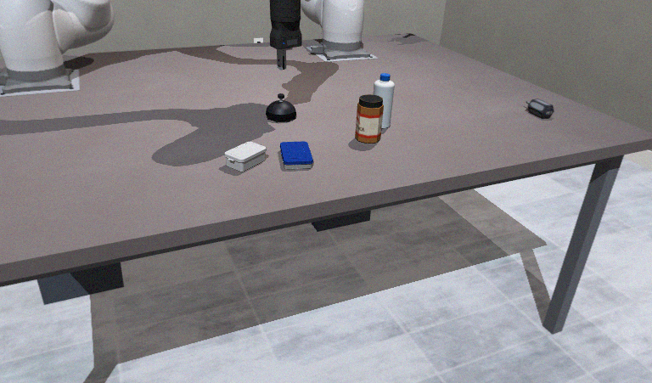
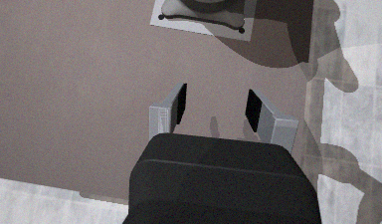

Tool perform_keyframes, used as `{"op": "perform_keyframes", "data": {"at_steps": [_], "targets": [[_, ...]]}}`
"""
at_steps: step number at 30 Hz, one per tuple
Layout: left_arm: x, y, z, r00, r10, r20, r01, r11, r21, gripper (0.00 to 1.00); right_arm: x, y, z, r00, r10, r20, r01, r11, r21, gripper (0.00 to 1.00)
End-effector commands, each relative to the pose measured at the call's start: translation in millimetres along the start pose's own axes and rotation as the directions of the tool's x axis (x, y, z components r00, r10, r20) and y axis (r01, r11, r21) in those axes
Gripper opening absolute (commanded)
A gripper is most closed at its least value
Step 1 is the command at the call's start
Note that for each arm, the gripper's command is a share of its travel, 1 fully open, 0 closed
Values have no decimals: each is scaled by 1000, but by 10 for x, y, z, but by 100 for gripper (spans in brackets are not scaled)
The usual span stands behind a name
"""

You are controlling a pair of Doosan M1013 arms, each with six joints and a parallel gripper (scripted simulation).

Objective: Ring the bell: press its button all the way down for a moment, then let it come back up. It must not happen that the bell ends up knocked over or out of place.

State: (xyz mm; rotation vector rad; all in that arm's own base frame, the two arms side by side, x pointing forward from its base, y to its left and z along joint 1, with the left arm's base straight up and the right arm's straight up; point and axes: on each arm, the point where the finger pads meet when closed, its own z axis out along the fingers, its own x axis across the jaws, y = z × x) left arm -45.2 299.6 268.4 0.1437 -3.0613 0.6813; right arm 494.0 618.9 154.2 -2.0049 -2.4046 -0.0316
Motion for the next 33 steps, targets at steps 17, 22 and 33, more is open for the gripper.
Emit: {"op": "perform_keyframes", "data": {"at_steps": [17,22,33], "targets": [[1,1,-6,1000,0,-1,0,1000,-1,100,-1,0,111,1000,8,20,-9,1000,7,17],[1,1,-6,1000,0,-1,0,1000,-1,100,-7,-1,221,1000,8,20,-9,1000,7,17],[1,1,-6,1000,0,-1,0,1000,-1,100,-16,-5,419,1000,8,20,-9,1000,7,17]]}}
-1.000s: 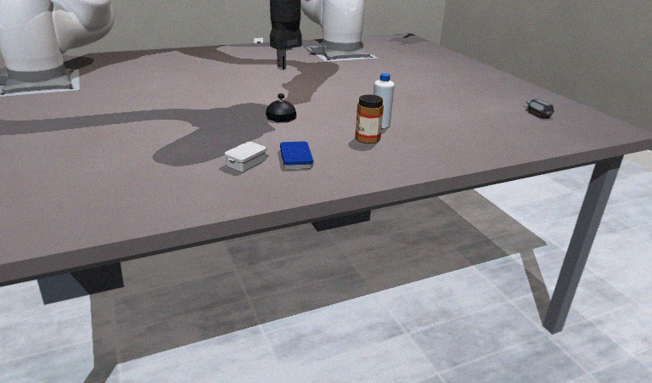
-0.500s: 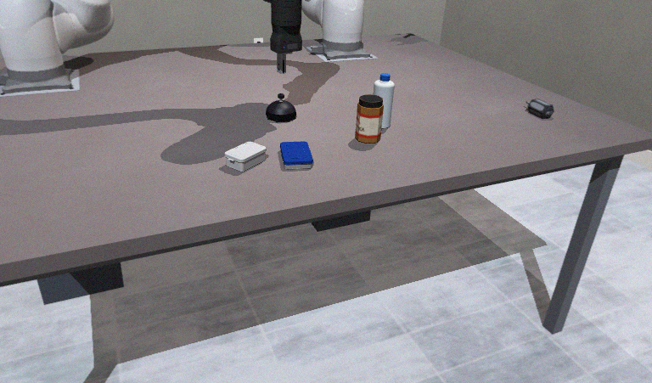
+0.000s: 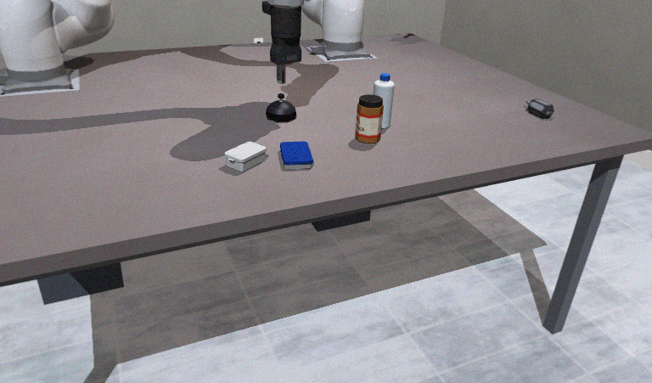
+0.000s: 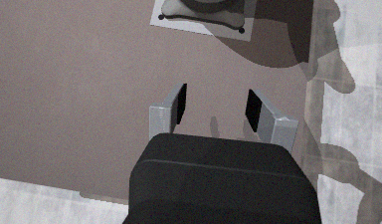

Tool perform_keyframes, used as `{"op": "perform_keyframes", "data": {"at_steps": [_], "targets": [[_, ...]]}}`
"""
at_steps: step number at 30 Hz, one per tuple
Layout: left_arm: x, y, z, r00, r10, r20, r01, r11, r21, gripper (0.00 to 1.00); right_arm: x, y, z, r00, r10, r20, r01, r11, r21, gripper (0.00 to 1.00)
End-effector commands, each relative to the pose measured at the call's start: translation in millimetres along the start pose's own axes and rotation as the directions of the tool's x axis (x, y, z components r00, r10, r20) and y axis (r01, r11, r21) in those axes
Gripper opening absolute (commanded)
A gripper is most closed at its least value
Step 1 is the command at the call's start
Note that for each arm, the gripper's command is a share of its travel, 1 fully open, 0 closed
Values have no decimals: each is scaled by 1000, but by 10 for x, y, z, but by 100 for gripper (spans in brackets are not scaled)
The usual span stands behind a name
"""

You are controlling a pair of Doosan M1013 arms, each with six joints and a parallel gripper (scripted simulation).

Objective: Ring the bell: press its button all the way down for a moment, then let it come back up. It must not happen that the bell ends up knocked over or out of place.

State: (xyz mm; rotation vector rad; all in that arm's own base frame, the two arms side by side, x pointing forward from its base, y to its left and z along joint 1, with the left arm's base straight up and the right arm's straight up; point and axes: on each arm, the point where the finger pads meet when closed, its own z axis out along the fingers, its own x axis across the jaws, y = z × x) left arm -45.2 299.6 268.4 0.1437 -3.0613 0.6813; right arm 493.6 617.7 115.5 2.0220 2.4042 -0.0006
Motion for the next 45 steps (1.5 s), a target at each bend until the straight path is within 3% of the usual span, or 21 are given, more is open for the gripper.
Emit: {"op": "perform_keyframes", "data": {"at_steps": [1,17,45], "targets": [[1,1,-6,1000,0,-1,0,1000,-1,100,3,5,51,1000,0,-2,0,1000,-2,17],[1,1,-6,1000,0,-1,0,1000,-1,100,-2,3,215,1000,0,-2,0,1000,-2,17],[1,1,-6,1000,0,-1,0,1000,-1,100,-2,3,246,1000,0,-2,0,1000,-2,17]]}}
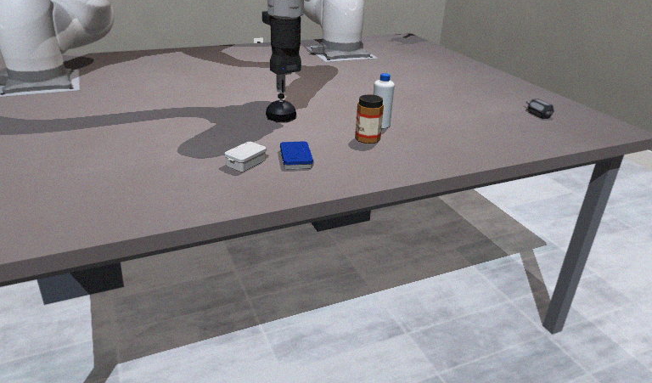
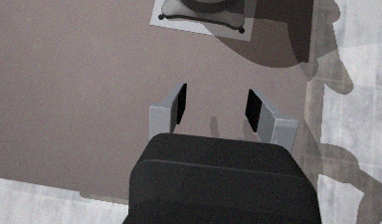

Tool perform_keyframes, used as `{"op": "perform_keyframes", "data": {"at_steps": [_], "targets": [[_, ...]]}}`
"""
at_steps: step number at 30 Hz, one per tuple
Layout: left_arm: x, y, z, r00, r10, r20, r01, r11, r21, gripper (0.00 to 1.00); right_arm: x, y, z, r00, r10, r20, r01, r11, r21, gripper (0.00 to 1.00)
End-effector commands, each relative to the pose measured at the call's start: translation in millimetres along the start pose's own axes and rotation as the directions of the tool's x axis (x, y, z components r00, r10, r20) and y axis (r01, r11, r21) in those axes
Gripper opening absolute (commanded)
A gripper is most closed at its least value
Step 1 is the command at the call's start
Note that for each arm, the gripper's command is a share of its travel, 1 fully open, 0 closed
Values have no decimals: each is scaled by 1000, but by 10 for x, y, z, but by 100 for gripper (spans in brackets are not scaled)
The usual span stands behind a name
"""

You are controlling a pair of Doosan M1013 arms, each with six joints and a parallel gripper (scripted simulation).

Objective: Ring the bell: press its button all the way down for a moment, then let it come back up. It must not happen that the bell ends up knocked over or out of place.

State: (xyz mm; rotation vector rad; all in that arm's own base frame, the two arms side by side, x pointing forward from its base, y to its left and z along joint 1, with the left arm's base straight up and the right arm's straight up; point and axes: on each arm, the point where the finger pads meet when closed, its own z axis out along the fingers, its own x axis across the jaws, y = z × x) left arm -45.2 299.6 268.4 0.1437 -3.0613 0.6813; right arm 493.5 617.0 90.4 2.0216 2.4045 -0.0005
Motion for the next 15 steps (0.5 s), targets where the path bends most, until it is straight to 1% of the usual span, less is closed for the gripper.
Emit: {"op": "perform_keyframes", "data": {"at_steps": [1,7,15], "targets": [[1,1,-6,1000,0,-1,0,1000,-1,100,5,5,7,1000,0,-2,0,1000,-1,17],[1,1,-6,1000,0,-1,0,1000,-1,100,5,5,69,1000,0,-2,0,1000,-1,17],[1,1,-6,1000,0,-1,0,1000,-1,100,5,5,75,1000,0,-2,0,1000,-1,17]]}}
